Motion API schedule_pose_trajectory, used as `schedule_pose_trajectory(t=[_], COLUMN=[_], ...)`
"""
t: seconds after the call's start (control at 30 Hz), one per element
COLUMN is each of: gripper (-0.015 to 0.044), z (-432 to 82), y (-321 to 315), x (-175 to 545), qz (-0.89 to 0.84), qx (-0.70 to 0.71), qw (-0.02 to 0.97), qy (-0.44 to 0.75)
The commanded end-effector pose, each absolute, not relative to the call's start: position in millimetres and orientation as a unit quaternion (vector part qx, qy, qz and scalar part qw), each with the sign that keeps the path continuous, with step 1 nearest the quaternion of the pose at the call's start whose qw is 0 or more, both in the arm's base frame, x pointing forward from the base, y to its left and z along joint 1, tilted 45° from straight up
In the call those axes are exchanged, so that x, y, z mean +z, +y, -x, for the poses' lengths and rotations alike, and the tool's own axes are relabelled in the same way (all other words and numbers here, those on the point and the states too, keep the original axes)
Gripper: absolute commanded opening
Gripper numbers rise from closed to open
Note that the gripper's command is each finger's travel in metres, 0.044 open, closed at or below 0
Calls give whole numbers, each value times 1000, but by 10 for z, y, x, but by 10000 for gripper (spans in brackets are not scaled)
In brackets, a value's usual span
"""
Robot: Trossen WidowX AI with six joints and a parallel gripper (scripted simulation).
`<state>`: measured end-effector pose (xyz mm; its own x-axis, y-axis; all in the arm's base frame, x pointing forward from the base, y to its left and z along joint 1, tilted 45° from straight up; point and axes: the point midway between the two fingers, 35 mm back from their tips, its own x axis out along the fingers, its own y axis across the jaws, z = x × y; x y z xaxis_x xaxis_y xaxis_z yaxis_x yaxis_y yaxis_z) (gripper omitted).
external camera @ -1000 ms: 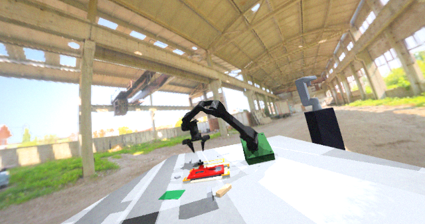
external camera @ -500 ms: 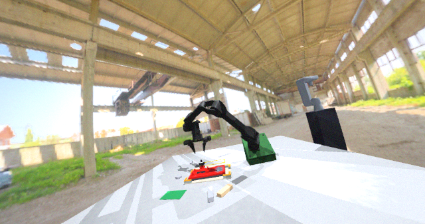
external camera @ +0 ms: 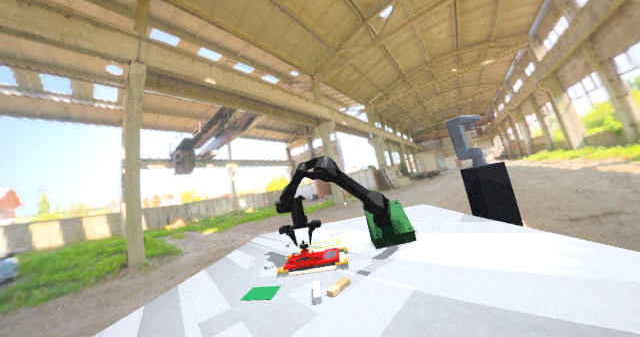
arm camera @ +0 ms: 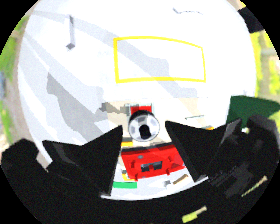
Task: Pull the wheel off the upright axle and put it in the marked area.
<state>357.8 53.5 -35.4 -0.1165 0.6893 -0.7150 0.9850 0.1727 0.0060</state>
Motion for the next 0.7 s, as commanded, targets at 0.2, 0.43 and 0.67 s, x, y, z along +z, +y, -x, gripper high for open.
schedule_pose_trajectory(t=[0.2, 0.43, 0.67], gripper=[162, 37, 0], z=[-3578, -3579, -3583], y=[531, 527, 512], x=[-350, -346, -331], qz=[-593, -593, -594], qx=[-247, -247, -247], qw=[299, 299, 299], qy=[705, 705, 705])
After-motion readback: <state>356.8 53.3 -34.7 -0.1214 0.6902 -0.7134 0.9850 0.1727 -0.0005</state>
